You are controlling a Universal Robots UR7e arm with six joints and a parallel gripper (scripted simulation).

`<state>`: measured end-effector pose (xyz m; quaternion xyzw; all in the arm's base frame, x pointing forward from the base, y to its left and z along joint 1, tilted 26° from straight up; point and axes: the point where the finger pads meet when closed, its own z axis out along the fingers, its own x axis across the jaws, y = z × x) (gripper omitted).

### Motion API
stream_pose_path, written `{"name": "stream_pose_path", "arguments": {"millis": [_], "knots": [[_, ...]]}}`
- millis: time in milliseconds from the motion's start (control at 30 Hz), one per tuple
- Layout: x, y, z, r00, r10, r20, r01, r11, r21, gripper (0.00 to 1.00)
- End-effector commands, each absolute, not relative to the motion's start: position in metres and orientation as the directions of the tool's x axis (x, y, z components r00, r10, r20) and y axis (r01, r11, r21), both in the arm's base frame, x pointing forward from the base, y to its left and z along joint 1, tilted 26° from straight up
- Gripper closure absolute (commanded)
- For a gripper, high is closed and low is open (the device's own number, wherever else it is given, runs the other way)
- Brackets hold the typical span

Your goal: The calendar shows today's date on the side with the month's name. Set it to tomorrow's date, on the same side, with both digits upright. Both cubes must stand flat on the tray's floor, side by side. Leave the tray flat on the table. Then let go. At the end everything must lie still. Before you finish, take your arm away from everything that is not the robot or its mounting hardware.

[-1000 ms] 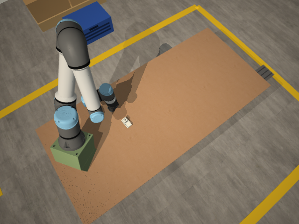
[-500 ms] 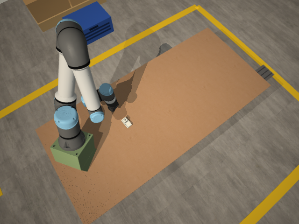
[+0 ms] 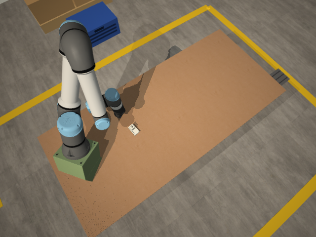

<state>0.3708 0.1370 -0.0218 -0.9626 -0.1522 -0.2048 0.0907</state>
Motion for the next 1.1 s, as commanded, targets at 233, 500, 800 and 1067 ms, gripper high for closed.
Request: {"name": "stream_pose_path", "arguments": {"millis": [233,500,800,1067], "knots": [[0.372,0.137,-0.021,0.868,0.258,0.424,0.332,-0.937,-0.11,0.43],[0.372,0.137,-0.02,0.868,0.258,0.425,0.332,-0.937,-0.109,0.43],[0.369,0.136,-0.017,0.869,0.256,0.423,0.33,-0.937,-0.111,0.43],[0.366,0.134,-0.011,0.87,0.256,0.422,0.33,-0.937,-0.112,0.43]]}}
